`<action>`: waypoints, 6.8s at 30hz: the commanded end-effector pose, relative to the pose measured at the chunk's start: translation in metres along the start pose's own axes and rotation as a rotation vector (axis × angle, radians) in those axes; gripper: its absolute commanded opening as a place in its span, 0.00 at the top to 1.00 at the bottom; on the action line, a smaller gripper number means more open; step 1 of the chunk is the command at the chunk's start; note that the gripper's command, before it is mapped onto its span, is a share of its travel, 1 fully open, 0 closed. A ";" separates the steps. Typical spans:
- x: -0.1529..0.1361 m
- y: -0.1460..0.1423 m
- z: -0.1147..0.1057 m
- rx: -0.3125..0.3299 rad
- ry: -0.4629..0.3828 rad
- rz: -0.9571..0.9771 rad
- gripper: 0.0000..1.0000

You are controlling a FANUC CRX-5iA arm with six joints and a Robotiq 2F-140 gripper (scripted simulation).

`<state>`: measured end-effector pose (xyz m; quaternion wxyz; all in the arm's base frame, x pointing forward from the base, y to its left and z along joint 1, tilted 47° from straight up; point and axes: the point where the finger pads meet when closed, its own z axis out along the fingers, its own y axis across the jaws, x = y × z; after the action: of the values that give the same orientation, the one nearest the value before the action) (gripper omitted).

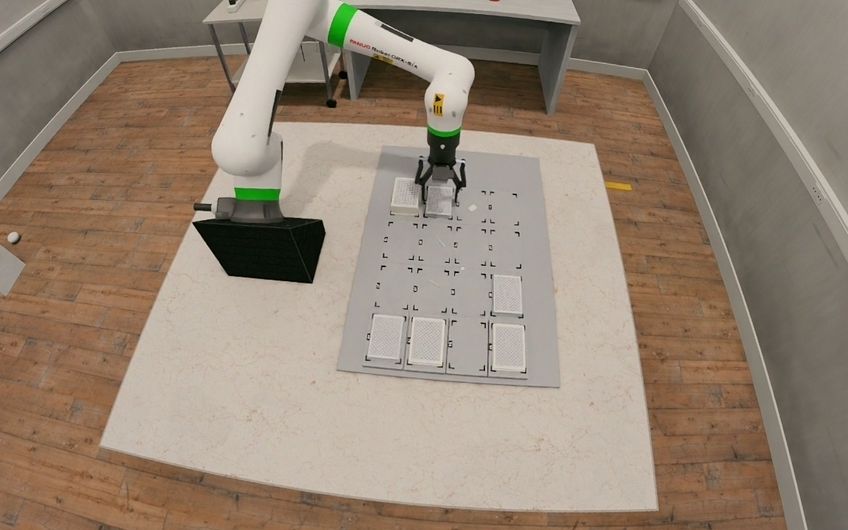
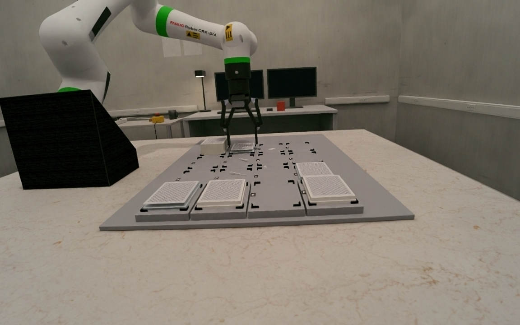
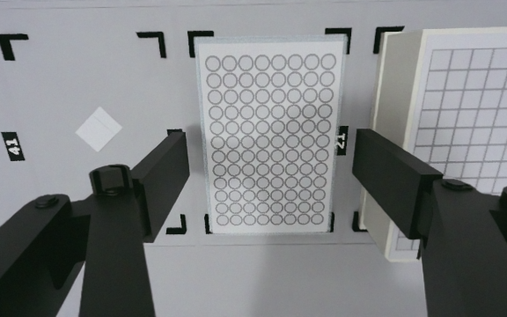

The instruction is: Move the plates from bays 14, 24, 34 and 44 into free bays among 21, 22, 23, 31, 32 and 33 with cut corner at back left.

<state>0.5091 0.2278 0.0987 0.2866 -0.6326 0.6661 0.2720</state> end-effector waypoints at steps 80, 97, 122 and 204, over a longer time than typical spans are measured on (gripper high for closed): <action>0.081 -0.035 -0.054 0.002 0.001 -0.001 0.30; 0.136 -0.059 -0.054 0.002 0.001 -0.001 0.30; 0.213 -0.093 -0.054 0.002 0.001 -0.001 0.30; 0.481 -0.209 -0.054 0.002 0.001 -0.001 0.30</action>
<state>0.6938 -0.1441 -0.2068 0.2871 -0.6325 0.6669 0.2697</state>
